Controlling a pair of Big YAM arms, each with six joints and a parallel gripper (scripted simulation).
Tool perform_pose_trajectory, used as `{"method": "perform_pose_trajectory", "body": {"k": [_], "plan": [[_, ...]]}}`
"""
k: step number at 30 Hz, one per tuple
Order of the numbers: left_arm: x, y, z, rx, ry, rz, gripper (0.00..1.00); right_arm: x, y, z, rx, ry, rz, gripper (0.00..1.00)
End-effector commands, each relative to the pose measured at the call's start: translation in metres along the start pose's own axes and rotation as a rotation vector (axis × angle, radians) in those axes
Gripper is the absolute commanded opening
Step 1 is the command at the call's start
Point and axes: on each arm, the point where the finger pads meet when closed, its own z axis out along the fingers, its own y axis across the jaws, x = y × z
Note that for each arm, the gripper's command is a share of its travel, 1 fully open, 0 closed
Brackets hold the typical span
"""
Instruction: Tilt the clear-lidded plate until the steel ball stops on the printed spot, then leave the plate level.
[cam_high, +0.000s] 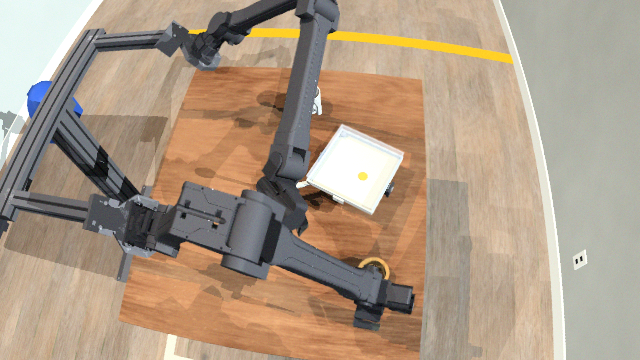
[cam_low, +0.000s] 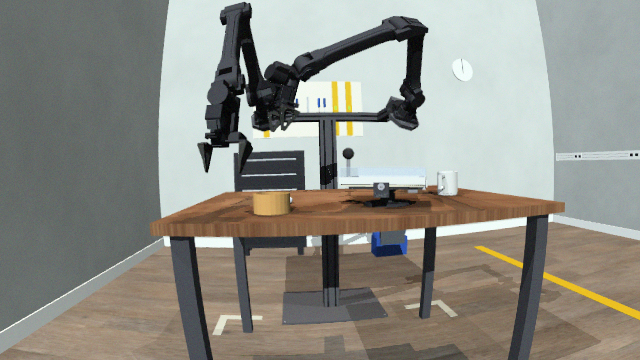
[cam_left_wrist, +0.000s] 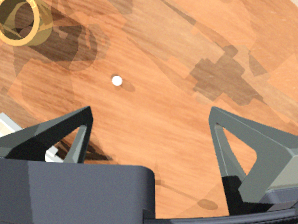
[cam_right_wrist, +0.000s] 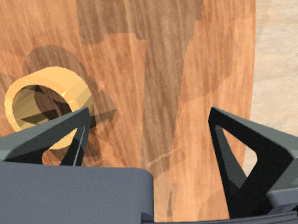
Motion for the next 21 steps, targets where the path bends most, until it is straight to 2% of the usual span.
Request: {"method": "perform_pose_trajectory", "body": {"k": [1,21], "plan": [[-0.0045,0.0003,-0.0052,0.0,-0.011,-0.002,1.0,-0.0045,-0.0003,-0.0033,0.0,-0.01,0.002,1.0],[-0.0114,0.0043,-0.0074,-0.003,-0.022,-0.013,1.0,-0.0047,-0.0009,-0.0033,0.0,-0.011,0.002,1.0]]}}
